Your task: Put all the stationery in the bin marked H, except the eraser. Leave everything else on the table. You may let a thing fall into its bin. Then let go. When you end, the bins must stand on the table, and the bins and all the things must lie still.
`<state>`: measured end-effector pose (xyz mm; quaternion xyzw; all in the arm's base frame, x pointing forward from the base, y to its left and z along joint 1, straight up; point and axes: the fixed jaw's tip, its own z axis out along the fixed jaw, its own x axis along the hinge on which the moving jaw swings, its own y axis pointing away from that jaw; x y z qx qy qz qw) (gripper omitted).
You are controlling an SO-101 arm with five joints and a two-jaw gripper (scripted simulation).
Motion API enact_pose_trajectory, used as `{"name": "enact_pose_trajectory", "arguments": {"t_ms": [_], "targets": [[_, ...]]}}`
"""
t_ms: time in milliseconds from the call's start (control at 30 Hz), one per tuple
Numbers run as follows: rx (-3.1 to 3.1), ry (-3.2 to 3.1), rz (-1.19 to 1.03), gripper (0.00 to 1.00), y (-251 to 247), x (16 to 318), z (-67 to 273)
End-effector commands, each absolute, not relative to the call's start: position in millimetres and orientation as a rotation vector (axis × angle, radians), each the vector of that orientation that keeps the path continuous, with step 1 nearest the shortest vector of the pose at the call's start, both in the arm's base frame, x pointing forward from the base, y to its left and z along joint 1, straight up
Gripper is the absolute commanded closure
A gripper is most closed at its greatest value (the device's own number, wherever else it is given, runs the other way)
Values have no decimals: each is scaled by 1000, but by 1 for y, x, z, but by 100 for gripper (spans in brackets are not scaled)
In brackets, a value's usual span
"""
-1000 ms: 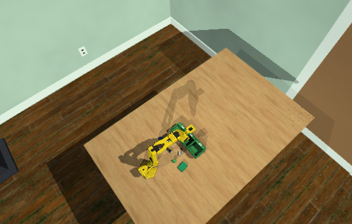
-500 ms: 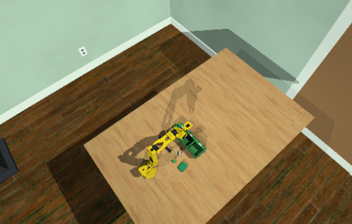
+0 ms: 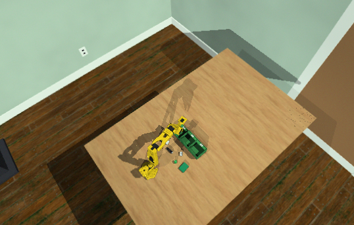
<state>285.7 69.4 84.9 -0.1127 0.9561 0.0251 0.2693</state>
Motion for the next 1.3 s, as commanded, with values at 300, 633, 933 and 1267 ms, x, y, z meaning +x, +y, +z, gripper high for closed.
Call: {"name": "enact_pose_trajectory", "arguments": {"t_ms": [300,633,933,1267], "targets": [[-330,2561,81,93,78,289,84],[-330,2561,81,93,78,289,84],[-330,2561,81,93,78,289,84],[-330,2561,81,93,78,289,84]]}}
